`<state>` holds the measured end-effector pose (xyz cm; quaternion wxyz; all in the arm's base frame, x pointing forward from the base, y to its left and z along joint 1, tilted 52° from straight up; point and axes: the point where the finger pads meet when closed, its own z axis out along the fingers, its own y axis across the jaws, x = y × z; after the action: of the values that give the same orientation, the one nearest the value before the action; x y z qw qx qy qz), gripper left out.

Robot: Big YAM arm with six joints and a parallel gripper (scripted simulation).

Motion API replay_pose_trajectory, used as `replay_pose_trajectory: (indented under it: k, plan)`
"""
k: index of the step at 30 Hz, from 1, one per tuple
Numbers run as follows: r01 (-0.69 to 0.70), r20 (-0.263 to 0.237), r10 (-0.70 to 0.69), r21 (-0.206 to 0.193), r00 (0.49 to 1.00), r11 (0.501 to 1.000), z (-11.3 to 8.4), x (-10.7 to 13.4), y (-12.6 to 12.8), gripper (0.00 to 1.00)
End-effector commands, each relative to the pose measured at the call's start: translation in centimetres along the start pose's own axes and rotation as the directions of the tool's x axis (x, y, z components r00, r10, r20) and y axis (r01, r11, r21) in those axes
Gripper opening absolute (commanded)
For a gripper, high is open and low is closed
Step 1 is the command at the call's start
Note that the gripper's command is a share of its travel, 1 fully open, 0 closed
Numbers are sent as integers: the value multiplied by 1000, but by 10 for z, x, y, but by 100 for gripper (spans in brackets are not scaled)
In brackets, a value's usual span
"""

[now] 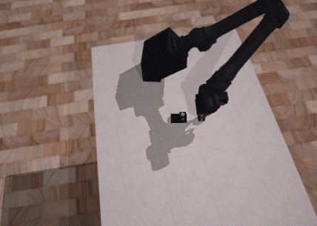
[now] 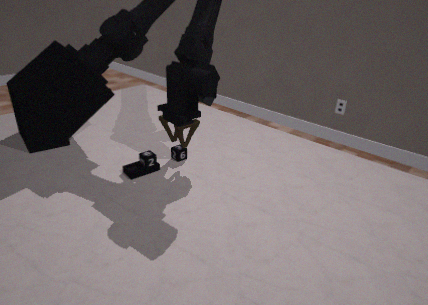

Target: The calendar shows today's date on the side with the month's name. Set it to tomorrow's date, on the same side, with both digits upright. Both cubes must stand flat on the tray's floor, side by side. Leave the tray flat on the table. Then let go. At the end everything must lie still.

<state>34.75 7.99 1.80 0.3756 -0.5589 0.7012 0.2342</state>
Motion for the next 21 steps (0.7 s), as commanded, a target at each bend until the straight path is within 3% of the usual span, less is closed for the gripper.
replay_pose_trajectory:
  k: [1, 21]
  plan:
    - [0, 1, 0, -11, 1000, 1000, 5, -3, 4, 47]
    - [16, 3, -16, 1, 1000, 1000, 1, -8, 0, 47]
